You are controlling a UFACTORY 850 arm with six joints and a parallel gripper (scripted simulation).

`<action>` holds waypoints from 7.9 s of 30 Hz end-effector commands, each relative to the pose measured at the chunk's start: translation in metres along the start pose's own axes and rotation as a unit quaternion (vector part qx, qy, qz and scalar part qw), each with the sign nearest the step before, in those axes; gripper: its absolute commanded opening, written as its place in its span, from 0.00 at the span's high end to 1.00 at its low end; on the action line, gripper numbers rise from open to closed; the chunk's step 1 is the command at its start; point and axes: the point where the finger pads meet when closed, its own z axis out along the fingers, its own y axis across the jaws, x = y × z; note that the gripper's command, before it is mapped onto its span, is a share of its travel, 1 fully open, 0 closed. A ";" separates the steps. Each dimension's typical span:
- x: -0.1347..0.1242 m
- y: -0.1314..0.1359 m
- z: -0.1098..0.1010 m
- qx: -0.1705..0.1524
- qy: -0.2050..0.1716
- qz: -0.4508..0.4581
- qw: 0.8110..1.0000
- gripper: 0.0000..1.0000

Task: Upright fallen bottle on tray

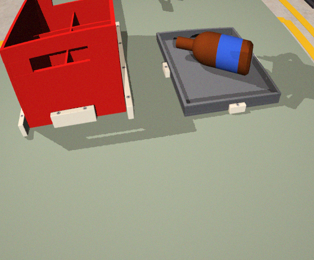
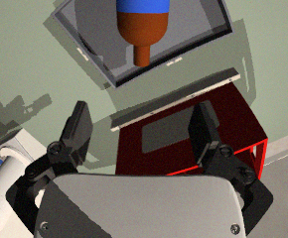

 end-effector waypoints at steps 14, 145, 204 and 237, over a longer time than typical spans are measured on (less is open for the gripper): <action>0.001 0.000 -0.001 -0.001 0.001 -0.002 1.000 1.00; -0.001 0.001 0.117 0.000 0.000 -0.002 1.000 0.35; 0.000 0.001 0.121 0.000 0.000 -0.002 1.000 0.35; 0.000 0.001 0.154 0.000 0.000 -0.002 1.000 0.35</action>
